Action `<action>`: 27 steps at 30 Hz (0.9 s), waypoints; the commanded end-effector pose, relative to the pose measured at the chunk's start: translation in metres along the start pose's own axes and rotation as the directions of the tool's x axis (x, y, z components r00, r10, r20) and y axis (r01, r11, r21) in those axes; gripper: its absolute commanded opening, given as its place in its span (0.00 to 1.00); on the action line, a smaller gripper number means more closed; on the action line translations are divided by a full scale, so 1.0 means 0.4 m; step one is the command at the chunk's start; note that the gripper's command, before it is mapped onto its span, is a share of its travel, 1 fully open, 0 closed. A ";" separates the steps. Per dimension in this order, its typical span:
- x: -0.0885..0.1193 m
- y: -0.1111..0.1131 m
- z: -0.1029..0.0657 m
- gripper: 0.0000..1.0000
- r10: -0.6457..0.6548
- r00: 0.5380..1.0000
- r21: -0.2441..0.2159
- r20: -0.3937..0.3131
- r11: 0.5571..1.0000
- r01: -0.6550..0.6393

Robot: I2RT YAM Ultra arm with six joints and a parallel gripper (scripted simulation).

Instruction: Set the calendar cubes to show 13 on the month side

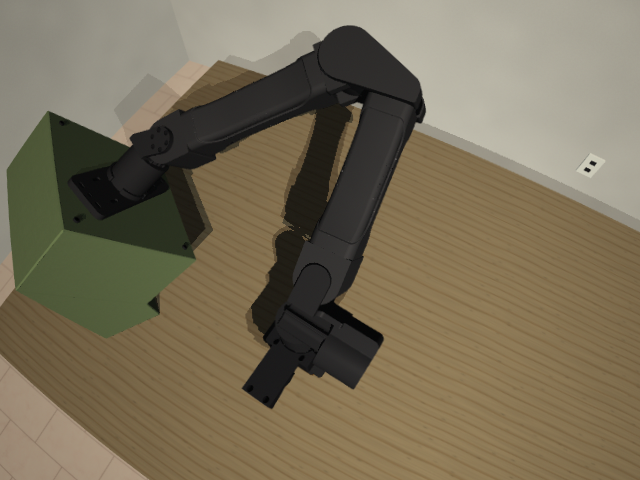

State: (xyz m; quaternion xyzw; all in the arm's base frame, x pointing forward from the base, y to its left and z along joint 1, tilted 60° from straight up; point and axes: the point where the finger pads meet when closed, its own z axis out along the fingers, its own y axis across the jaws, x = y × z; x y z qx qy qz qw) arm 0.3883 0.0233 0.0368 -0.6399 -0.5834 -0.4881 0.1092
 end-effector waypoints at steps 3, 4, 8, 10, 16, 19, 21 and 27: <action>-0.007 0.007 -0.002 0.26 0.000 1.000 -0.011 0.012 1.000 0.000; -0.007 0.007 -0.002 0.26 0.000 1.000 -0.011 0.012 1.000 0.000; -0.007 0.007 0.002 0.26 0.000 1.000 -0.011 0.012 1.000 0.000; -0.007 0.007 0.004 0.26 0.000 1.000 -0.011 0.012 1.000 0.000; -0.007 0.007 0.009 0.26 0.000 1.000 -0.011 0.012 1.000 0.000; -0.007 0.007 0.010 0.26 0.000 1.000 -0.011 0.012 1.000 0.000; -0.007 0.007 0.010 0.26 0.000 1.000 -0.011 0.012 1.000 0.000; -0.007 0.007 0.011 0.26 0.000 1.000 -0.011 0.012 1.000 0.000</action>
